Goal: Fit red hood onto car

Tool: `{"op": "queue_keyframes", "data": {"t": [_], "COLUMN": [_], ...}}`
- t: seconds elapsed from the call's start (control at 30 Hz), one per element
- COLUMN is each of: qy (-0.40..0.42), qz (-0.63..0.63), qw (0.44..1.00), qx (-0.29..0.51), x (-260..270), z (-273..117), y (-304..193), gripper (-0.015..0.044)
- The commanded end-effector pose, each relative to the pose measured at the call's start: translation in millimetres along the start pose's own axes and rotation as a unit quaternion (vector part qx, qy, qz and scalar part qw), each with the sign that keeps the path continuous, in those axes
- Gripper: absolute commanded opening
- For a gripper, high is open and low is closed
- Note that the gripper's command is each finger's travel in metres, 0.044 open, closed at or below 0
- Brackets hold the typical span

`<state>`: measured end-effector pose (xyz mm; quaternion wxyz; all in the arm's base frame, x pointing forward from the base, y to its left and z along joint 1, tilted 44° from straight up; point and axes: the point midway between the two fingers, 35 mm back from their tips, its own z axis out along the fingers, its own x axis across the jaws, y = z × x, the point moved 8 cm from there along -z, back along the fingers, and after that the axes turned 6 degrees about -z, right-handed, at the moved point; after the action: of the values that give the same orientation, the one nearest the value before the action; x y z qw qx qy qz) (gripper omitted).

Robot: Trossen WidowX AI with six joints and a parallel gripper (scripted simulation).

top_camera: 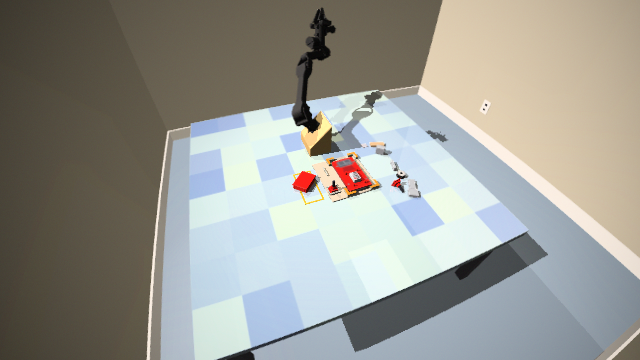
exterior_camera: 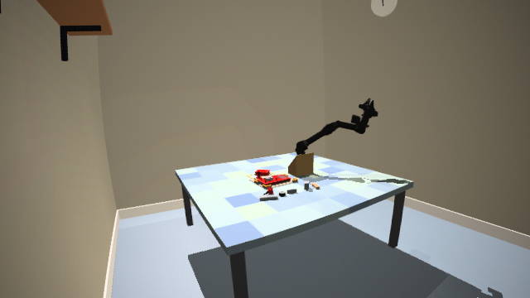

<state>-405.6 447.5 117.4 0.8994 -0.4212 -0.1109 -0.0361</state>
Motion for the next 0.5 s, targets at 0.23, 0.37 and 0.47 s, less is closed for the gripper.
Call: {"op": "queue_keyframes", "data": {"t": [0.23,0.37,0.47], "qy": [0.023,0.034,0.041], "qz": [-0.133,-0.209,-0.264], "qw": [0.988,0.969,0.948], "qx": [-0.078,-0.13,-0.171], "x": [71,119,159], "z": [43,63,74], "y": [44,69,86], "gripper": [0.0431,0.044,0.044]}}
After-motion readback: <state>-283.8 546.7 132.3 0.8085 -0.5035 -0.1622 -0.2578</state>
